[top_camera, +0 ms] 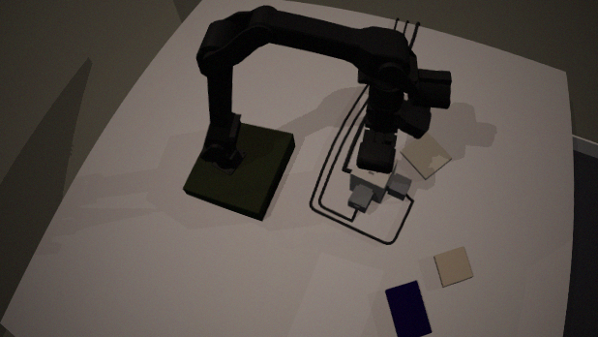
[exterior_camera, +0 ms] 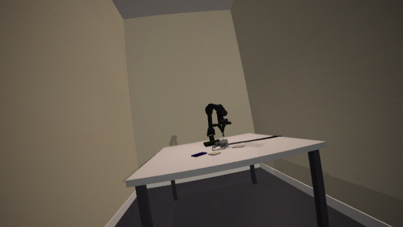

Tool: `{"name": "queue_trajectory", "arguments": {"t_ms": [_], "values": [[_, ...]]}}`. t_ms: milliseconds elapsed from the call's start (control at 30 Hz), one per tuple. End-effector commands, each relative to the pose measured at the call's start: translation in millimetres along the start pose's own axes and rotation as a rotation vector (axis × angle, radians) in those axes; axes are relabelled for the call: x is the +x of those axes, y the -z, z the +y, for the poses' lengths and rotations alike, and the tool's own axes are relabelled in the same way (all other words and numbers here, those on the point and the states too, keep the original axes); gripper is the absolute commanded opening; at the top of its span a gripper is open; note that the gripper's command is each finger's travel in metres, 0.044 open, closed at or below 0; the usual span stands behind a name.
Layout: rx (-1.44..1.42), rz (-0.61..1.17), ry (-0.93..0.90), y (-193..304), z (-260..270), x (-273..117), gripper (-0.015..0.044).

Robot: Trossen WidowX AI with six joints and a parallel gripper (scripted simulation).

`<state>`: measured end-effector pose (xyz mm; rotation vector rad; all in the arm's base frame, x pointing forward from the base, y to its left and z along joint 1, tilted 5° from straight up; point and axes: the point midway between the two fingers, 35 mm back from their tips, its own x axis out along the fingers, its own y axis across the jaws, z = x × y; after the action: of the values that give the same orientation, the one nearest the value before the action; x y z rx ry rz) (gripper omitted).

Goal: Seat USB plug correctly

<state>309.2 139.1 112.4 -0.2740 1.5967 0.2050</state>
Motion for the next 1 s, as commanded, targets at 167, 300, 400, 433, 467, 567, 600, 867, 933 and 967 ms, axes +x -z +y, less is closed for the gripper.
{"name": "queue_trajectory", "arguments": {"t_ms": [167,300,400,433,467,567,600,867,933,967], "values": [[-0.258,0.002,0.0,0.5,0.0,0.5,0.0],[-0.362,0.002,-0.001,0.5,0.0,0.5,0.0],[-0.441,0.002,-0.001,0.5,0.0,0.5,0.0],[-0.467,0.002,-0.001,0.5,0.0,0.5,0.0],[-0.493,0.002,-0.001,0.5,0.0,0.5,0.0],[-0.572,0.002,-0.001,0.5,0.0,0.6,0.0],[-0.598,0.002,-0.001,0.5,0.0,0.6,0.0],[-0.808,0.002,-0.001,0.5,0.0,0.6,0.0],[-0.86,0.002,-0.001,0.5,0.0,0.6,0.0],[-0.886,0.002,-0.001,0.5,0.0,0.6,0.0]]}}
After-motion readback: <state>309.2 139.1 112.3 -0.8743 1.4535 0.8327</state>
